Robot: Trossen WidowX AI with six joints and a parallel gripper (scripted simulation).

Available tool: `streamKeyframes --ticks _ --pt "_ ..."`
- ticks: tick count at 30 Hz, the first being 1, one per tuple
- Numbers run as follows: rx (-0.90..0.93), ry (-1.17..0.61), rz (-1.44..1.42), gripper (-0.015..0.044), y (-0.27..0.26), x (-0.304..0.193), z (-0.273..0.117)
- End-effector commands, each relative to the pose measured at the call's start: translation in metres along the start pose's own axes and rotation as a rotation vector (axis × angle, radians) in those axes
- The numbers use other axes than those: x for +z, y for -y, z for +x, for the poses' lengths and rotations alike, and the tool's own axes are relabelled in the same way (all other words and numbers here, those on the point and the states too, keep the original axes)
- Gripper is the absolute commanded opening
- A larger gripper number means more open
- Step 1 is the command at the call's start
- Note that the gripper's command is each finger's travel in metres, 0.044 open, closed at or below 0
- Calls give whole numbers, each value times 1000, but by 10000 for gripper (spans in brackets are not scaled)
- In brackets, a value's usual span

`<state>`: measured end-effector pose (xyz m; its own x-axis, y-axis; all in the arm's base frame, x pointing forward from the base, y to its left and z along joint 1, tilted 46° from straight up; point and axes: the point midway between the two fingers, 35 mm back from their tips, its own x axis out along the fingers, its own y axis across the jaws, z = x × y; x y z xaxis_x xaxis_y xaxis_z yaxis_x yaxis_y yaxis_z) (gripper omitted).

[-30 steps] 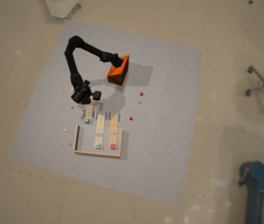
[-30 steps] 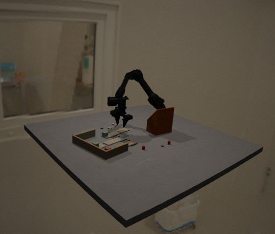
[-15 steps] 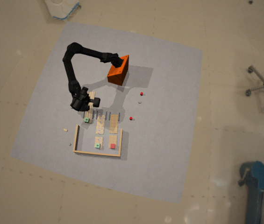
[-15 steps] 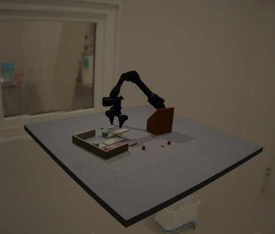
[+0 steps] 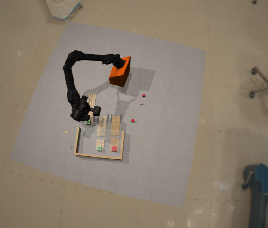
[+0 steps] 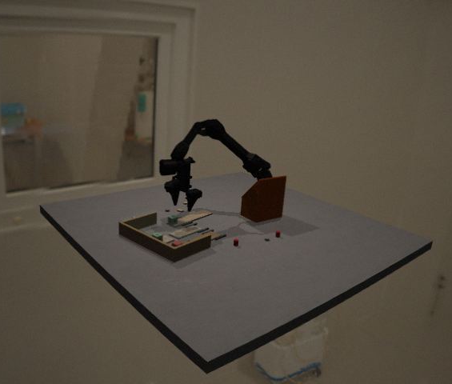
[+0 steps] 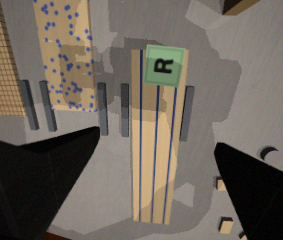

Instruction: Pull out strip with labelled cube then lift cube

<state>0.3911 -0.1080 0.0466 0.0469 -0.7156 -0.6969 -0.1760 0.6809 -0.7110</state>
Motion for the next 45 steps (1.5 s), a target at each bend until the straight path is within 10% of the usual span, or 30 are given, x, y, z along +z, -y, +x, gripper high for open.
streamKeyframes --ticks 1,13,21,45 --pt "-4 -4 6 440 0 16 -1" --pt "-4 -3 8 440 0 53 -4" --pt "-3 -3 8 250 0 53 6" --pt "-6 -3 8 250 0 52 45"
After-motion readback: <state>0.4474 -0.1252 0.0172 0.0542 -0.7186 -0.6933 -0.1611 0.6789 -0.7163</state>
